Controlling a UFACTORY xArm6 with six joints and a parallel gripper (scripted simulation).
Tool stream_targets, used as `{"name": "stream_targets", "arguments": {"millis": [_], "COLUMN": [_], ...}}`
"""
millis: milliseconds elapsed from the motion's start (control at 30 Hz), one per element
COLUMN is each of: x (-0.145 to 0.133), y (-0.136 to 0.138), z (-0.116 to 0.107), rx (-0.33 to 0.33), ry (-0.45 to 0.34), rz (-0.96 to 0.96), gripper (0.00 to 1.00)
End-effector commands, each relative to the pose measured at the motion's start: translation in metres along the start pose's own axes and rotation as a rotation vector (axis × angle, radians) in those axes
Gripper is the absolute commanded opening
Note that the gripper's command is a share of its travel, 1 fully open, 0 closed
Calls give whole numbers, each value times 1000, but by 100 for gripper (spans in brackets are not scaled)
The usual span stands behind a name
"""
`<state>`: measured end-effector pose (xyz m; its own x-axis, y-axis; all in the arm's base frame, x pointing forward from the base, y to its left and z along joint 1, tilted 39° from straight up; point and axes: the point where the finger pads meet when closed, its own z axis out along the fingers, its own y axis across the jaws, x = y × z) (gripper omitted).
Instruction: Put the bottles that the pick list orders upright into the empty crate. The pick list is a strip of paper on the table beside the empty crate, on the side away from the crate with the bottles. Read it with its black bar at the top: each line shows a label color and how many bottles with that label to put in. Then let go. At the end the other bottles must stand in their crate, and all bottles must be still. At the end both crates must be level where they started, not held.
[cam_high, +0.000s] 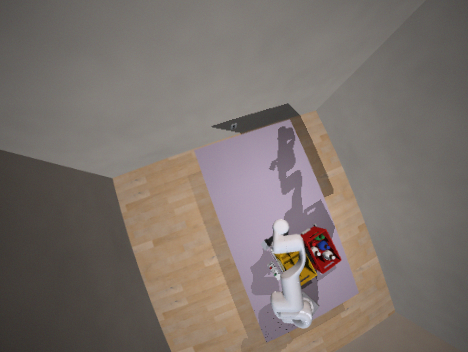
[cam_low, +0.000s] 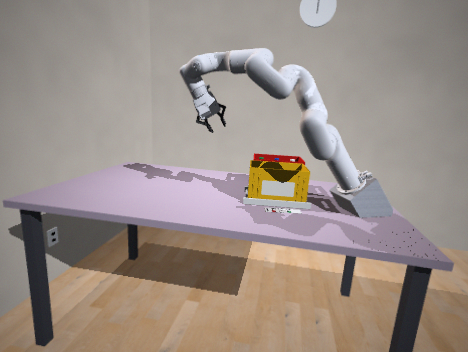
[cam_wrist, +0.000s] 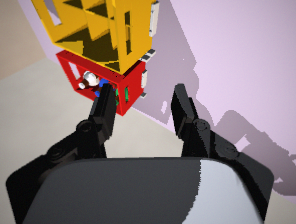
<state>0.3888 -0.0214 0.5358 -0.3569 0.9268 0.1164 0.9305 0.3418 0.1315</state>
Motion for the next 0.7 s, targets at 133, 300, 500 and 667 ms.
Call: {"name": "stream_targets", "arguments": {"millis": [133, 300, 500, 667], "x": [29, 43, 56, 74], "y": [1, 1, 0, -2], "z": [5, 7, 10, 13], "rx": [19, 27, 33, 39], "ry": [-26, -37, -49, -65], "rz": [112, 160, 209, 273], "gripper": [65, 65, 65, 65]}}
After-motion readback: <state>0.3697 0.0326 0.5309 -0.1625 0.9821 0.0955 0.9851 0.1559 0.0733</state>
